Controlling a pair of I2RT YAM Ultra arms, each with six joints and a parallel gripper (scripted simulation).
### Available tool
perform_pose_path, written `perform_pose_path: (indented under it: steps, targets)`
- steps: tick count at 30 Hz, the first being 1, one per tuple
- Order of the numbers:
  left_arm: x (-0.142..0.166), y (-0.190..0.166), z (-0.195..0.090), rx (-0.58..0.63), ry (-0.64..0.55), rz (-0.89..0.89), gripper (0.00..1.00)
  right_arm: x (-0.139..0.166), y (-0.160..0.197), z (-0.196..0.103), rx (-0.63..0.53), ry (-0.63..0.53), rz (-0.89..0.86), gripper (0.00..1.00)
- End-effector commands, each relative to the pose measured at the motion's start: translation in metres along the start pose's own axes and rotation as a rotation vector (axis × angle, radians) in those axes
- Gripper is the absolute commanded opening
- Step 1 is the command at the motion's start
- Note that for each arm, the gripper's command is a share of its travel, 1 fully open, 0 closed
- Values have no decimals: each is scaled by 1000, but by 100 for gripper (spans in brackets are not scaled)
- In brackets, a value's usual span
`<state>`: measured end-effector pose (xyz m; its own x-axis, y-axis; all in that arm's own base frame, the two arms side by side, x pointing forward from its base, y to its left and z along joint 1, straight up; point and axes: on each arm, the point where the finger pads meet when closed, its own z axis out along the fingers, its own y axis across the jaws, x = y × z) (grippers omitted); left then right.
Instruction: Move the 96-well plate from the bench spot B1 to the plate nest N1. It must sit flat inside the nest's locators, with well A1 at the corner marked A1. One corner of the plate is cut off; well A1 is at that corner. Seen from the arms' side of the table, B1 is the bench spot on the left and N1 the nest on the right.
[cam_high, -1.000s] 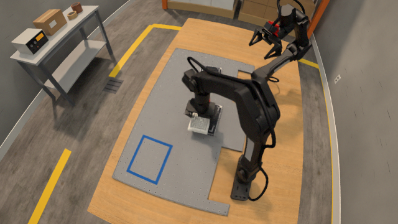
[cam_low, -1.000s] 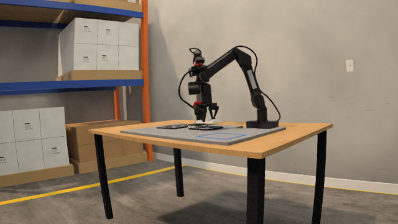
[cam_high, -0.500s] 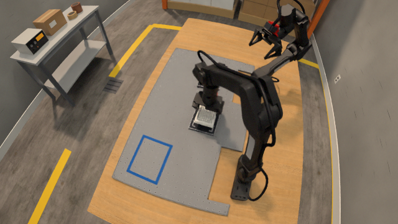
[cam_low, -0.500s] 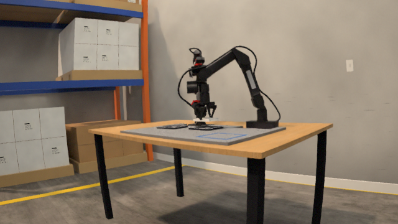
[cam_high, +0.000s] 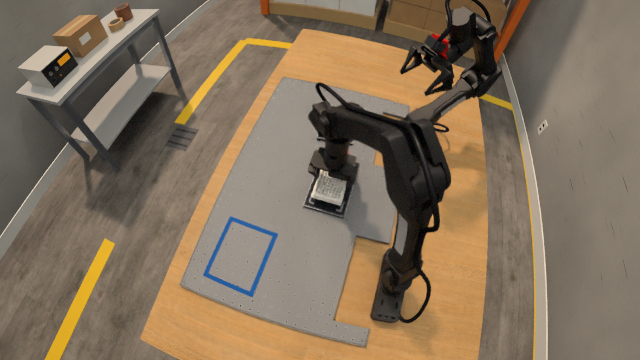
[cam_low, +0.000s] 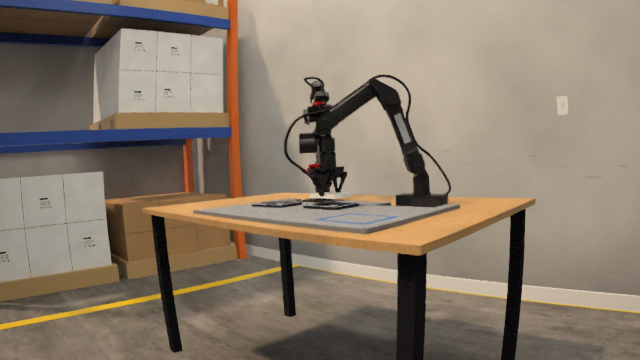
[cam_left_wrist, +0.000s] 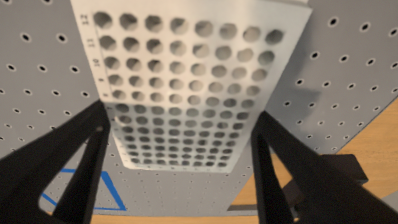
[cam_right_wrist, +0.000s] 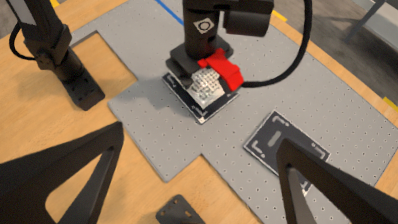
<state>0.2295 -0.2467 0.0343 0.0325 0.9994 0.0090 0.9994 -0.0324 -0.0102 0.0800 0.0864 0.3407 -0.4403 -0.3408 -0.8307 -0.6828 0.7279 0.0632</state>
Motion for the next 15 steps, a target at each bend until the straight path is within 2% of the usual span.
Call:
perform_pose_path:
  steps: [1,7,15]
  targets:
    - [-4,4,-6,-21,-24,-3,79,-1,0,-10,3,-25,-1,100]
    - [1,-1,-2,-6,-6,-1,79,1,0,-5,3,-4,1,100]
    - [-7,5,6,-36,-49,-5,79,1,0,-5,3,-4,1,100]
